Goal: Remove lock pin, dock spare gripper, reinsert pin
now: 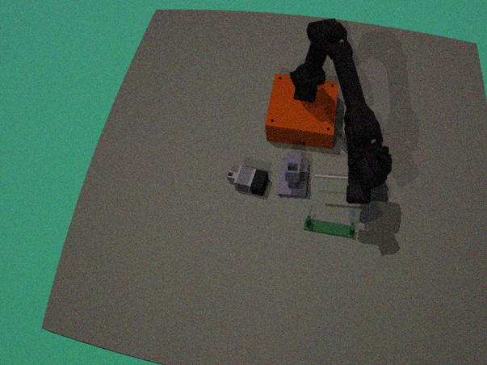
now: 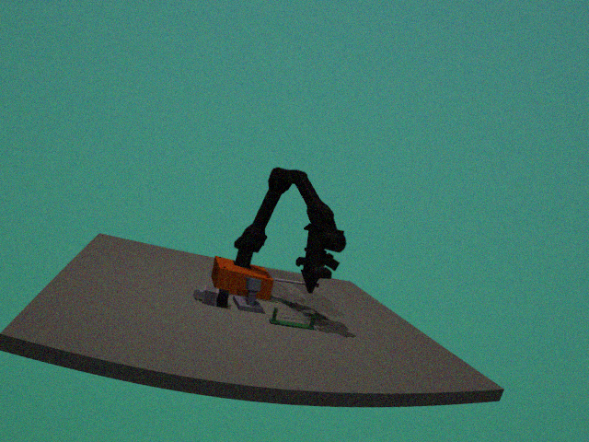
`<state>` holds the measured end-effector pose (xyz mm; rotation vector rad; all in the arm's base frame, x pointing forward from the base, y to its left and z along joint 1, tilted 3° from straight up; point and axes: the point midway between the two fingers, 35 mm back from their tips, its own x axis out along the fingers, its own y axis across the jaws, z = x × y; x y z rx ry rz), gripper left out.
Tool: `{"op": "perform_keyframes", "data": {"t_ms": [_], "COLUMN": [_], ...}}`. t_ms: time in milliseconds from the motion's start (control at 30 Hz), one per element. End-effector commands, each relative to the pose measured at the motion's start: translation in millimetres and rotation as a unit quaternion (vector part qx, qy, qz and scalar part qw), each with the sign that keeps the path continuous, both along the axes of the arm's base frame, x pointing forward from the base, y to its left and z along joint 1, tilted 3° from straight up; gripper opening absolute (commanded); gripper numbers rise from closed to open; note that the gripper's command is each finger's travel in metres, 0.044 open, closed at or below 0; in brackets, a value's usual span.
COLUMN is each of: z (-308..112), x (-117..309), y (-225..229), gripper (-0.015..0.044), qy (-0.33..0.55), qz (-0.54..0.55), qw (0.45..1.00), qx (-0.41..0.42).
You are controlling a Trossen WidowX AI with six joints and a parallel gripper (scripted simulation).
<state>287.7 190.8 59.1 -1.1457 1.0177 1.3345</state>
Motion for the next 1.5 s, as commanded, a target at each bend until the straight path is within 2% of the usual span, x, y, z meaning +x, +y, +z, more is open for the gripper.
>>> {"op": "perform_keyframes", "data": {"t_ms": [0,1033,1467], "z": [2,7,-5], "x": [11,100,105], "y": [4,37,39], "gripper": [0.0000,0.0000,0.0000], "qy": [0.002,0.001,0.000], "qz": [-0.007,-0.048,-0.051], "qw": [1.000,0.999,0.999], "qx": [-0.001,0.001,0.003]}}
